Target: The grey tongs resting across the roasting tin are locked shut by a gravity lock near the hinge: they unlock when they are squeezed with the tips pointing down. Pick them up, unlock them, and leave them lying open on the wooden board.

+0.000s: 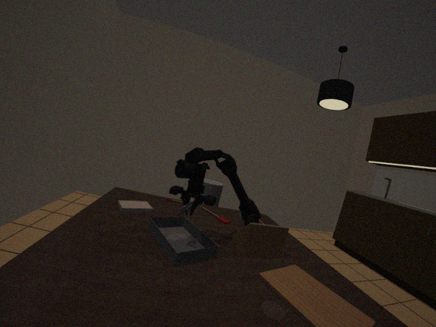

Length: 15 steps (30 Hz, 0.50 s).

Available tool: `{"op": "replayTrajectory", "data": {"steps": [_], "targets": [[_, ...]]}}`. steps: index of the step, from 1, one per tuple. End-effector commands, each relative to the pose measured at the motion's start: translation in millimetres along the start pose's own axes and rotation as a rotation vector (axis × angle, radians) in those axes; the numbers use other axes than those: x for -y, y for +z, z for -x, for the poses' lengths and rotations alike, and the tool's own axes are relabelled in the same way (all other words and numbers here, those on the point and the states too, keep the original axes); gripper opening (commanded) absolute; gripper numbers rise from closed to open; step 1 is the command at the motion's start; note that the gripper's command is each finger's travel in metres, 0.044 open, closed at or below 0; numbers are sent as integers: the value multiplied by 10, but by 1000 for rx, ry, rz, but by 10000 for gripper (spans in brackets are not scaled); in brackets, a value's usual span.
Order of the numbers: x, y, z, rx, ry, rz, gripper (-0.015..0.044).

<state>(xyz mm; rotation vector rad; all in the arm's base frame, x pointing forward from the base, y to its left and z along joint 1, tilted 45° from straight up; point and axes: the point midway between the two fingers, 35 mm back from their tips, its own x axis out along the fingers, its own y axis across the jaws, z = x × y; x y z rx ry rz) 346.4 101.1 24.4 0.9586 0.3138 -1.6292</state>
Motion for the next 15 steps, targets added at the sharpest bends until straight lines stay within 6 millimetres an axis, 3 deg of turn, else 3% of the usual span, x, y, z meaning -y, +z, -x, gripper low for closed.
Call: {"op": "replayTrajectory", "data": {"steps": [1,15], "targets": [[45,-79,28,-9,1,144,-150],[243,-326,71,-20,6,690,-150]]}}
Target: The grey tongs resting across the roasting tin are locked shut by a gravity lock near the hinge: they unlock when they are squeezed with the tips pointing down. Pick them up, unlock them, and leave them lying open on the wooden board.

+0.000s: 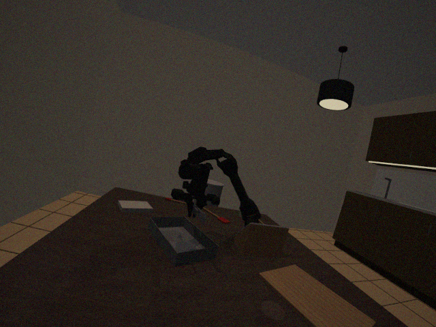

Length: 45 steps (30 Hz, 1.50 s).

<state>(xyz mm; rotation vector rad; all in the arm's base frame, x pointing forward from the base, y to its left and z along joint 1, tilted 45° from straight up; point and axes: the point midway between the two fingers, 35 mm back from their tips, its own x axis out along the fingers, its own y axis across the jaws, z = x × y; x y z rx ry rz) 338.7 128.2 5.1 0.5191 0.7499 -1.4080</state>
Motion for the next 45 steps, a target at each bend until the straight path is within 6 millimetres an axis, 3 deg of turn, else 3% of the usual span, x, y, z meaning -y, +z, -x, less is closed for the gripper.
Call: {"op": "replayTrajectory", "data": {"steps": [1,45], "targets": [[0,-91,25,-6,6,143,-150],[256,-1047,90,-11,28,1857,-150]]}}
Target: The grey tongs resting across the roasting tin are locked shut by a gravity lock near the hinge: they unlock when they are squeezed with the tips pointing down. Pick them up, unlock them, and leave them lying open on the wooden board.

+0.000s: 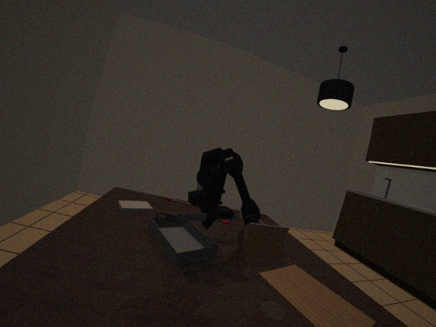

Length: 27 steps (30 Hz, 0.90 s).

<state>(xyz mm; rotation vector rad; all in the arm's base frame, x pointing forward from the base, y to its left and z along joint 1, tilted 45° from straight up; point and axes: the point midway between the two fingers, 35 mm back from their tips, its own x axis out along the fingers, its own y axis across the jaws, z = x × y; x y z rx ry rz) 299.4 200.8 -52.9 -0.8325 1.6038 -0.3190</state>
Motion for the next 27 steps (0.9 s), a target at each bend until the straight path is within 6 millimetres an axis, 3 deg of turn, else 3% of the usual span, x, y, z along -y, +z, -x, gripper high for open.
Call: {"op": "replayTrajectory", "data": {"steps": [1,27], "targets": [[-93,-4,19,6,5,144,-150],[-647,-160,-11,2,2,1154,-150]]}}
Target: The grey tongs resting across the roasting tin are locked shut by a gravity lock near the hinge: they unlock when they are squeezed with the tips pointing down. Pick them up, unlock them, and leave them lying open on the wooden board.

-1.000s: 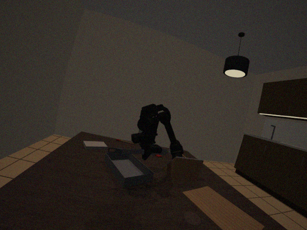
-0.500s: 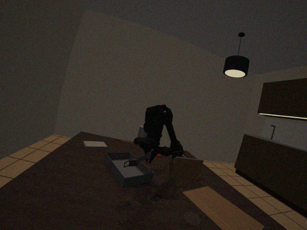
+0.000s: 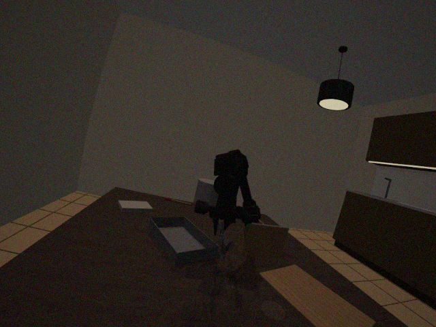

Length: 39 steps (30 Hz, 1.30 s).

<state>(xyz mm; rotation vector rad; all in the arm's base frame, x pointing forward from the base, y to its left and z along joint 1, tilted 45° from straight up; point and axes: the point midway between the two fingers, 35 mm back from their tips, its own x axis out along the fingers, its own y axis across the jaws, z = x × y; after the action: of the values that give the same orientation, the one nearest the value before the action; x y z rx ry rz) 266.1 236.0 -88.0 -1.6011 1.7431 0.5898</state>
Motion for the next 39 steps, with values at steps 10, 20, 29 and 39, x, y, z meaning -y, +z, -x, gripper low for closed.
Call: {"op": "replayTrajectory", "data": {"steps": [10,20,29,39], "targets": [[-212,193,-9,3,0,491,-150],[-386,322,-40,-1,3,878,-150],[-547,430,-74,-6,7,1225,-150],[-646,492,-97,-9,10,1436,-150]]}}
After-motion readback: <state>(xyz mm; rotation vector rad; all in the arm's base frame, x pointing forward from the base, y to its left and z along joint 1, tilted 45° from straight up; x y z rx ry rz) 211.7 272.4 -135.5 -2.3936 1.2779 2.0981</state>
